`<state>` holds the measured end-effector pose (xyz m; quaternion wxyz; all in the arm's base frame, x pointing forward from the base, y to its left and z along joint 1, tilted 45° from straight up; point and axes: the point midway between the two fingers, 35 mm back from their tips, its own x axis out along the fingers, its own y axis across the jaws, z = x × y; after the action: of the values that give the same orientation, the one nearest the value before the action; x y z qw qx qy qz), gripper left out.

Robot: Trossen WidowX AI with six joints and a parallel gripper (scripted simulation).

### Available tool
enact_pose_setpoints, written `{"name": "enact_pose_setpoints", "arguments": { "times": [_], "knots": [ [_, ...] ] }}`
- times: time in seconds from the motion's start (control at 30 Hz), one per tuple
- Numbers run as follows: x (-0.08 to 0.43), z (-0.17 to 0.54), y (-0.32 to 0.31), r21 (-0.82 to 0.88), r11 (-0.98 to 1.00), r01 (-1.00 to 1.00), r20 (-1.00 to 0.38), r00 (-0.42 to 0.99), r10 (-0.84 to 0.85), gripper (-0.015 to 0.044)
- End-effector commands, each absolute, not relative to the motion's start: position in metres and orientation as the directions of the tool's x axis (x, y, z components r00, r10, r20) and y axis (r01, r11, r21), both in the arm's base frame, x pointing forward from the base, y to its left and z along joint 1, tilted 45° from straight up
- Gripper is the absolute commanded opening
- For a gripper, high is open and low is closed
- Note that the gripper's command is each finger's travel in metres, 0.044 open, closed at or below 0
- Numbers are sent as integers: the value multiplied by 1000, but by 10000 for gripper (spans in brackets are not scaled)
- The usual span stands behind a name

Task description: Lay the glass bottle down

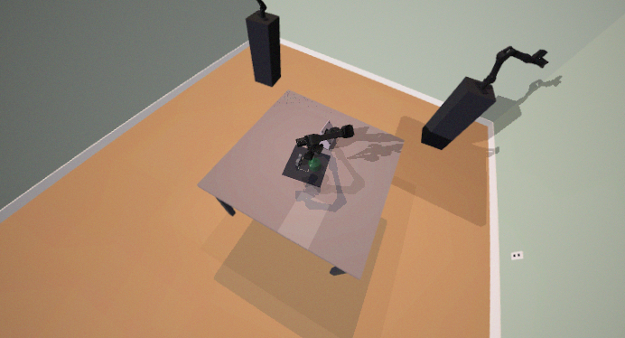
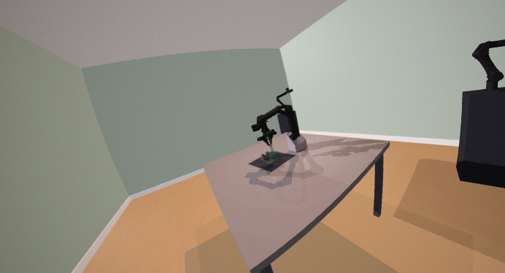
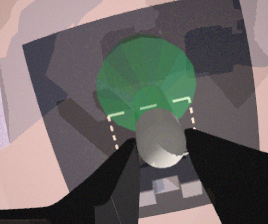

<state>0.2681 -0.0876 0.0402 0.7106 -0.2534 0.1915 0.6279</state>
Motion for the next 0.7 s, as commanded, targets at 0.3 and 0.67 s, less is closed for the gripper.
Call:
{"name": "enact_pose_setpoints", "arguments": {
  "times": [0.3, 0.67],
  "knots": [
    [269, 26, -101, -117, 88, -989, -585, 140, 799, 109],
    [270, 15, -109, -110, 100, -989, -572, 145, 807, 109]
  ]
}}
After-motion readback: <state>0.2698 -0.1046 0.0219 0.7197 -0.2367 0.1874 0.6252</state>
